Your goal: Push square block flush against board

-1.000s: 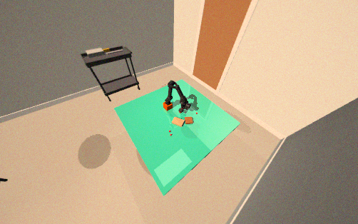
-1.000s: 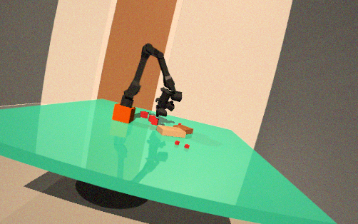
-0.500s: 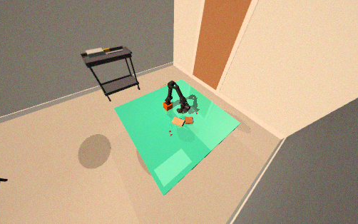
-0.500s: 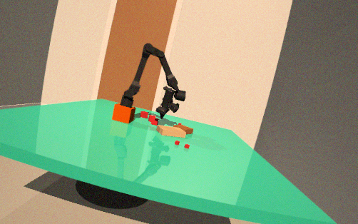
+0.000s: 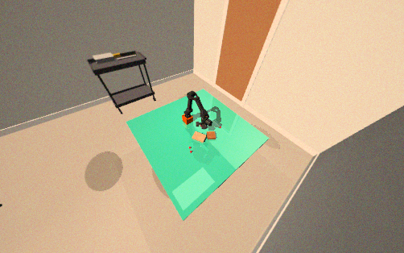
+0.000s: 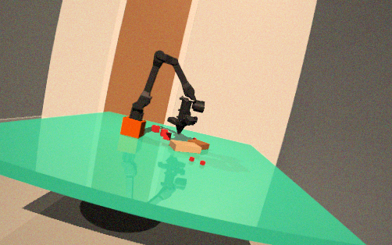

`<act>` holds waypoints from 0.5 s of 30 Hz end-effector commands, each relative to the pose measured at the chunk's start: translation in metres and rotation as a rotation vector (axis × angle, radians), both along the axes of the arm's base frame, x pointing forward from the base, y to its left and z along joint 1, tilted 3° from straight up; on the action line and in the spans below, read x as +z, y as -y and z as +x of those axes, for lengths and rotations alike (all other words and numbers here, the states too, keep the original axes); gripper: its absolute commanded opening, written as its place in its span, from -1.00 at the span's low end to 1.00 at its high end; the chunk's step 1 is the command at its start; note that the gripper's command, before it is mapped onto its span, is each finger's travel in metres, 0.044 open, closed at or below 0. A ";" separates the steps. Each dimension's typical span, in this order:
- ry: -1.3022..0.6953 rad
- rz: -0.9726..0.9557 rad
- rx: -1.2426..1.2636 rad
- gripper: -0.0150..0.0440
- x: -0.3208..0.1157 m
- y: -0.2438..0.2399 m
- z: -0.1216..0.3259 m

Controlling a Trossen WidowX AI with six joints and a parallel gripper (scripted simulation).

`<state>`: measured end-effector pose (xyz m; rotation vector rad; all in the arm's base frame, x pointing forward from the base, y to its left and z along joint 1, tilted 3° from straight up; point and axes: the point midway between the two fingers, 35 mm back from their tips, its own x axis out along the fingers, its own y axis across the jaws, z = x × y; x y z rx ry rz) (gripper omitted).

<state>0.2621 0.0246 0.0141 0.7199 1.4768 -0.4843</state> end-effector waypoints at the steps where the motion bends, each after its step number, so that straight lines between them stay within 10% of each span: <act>1: -0.004 -0.031 -0.137 -0.49 0.004 0.014 0.006; 15: -0.012 -0.096 -0.449 -0.49 0.011 0.047 0.012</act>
